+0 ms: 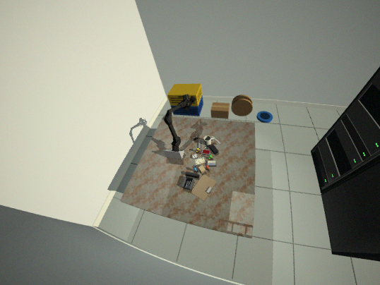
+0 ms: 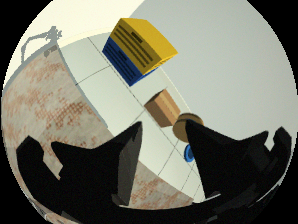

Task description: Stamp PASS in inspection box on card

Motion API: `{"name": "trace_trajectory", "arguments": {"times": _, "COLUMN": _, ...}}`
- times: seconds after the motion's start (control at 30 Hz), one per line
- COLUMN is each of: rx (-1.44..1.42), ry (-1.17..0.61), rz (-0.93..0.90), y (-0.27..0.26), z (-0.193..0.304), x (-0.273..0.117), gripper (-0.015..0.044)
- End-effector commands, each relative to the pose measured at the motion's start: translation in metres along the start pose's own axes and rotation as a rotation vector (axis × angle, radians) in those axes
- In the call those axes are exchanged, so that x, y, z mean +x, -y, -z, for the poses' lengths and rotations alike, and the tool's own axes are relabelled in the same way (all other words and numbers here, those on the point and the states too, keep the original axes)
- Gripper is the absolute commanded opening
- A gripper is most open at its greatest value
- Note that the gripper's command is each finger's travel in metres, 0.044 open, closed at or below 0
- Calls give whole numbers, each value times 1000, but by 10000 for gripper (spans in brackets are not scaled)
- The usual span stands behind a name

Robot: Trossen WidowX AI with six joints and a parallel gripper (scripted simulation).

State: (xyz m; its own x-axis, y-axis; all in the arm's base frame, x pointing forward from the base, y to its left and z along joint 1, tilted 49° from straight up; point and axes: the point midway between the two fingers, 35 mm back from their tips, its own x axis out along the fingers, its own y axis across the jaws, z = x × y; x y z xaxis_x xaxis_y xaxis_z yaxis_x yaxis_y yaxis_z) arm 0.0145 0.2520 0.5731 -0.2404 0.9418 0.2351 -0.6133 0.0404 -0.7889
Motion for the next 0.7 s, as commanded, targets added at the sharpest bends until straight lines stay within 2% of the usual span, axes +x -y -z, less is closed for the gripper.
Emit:
{"name": "trace_trajectory", "arguments": {"times": 0.0, "rx": 94, "ry": -181, "rz": -23, "y": -3, "z": 75, "x": 14, "gripper": 212}}
{"name": "trace_trajectory", "arguments": {"times": 0.3, "rx": 356, "ry": -495, "rz": -56, "y": -10, "z": 213, "x": 4, "gripper": 212}}
{"name": "trace_trajectory", "arguments": {"times": 0.67, "rx": 782, "ry": -850, "rz": -11, "y": -36, "z": 367, "x": -72, "gripper": 212}}
